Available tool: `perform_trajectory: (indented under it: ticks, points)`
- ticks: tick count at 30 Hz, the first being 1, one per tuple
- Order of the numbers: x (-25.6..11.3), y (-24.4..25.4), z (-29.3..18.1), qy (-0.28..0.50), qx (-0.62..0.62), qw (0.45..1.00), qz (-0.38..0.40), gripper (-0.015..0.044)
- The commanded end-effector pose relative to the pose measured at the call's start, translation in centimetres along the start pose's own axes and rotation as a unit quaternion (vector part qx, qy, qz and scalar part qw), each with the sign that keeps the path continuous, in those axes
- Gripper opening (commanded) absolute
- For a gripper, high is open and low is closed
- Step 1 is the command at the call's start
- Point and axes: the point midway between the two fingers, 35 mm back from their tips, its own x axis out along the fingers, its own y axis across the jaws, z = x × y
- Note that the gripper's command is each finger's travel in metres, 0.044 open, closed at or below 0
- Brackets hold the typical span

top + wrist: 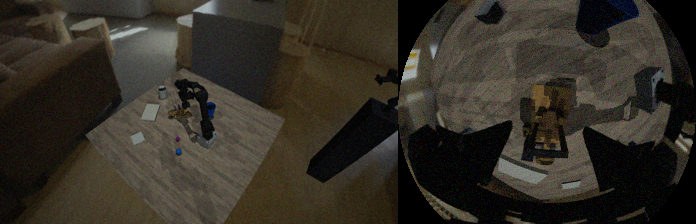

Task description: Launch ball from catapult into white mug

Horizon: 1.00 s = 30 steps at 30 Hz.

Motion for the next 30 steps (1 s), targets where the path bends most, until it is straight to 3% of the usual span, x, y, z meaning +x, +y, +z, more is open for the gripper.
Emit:
perform_trajectory:
  ticks: [1,30]
  points:
    - [1.8,-0.3,0.0,-0.004,0.001,1.0,-0.009,0.044]
    - [6.1,-0.3,0.0,-0.004,0.001,1.0,-0.009,0.044]
